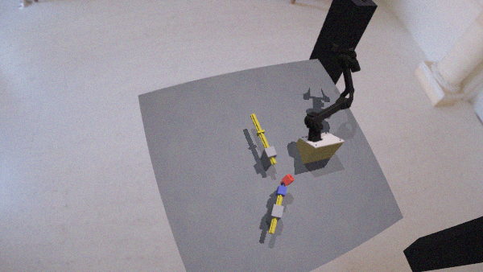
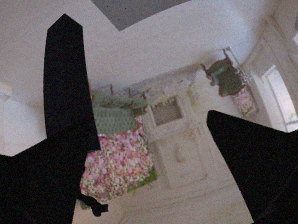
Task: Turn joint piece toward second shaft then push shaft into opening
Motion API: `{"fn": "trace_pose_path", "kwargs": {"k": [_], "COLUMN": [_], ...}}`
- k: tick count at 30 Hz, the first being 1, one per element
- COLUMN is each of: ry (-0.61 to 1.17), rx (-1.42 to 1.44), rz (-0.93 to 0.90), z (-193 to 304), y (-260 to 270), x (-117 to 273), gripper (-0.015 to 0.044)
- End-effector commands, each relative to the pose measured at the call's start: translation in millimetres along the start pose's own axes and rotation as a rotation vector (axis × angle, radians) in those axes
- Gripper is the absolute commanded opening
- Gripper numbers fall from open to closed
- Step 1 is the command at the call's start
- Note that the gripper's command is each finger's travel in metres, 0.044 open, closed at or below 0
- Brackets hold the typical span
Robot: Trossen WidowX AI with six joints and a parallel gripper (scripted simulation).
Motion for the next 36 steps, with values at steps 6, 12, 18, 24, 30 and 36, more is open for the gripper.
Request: {"fn": "trace_pose_path", "kwargs": {"k": [6, 12, 18, 24, 30, 36], "ry": [0.035, 0.109, 0.195, 0.279, 0.379, 0.479], "rx": [0.059, 0.171, 0.293, 0.417, 0.526, 0.647], "rz": [-0.021, -0.016, 0.031, 0.032, 0.020, 0.080], "z": [11.9, 38.3, 65.6, 81.8, 100.9, 113.6], "y": [-11.7, -52.1, -108.0, -137.0, -179.7, -233.3], "x": [3.8, 4.9, 6.0, 14.2, 31.3, 42.9], "gripper": [0.0440, 0.0440, 0.0440, 0.0440, 0.0440, 0.0440]}}
Point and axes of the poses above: the point midway between the two fingers, 35 mm back from their tips, its own x axis back along the fingers, its own y axis across the jaws, z = x × y, the point moved 2 cm from there along x, back along the fingers, and after that the axes turned 11 degrees about x, right-handed, at the moved point
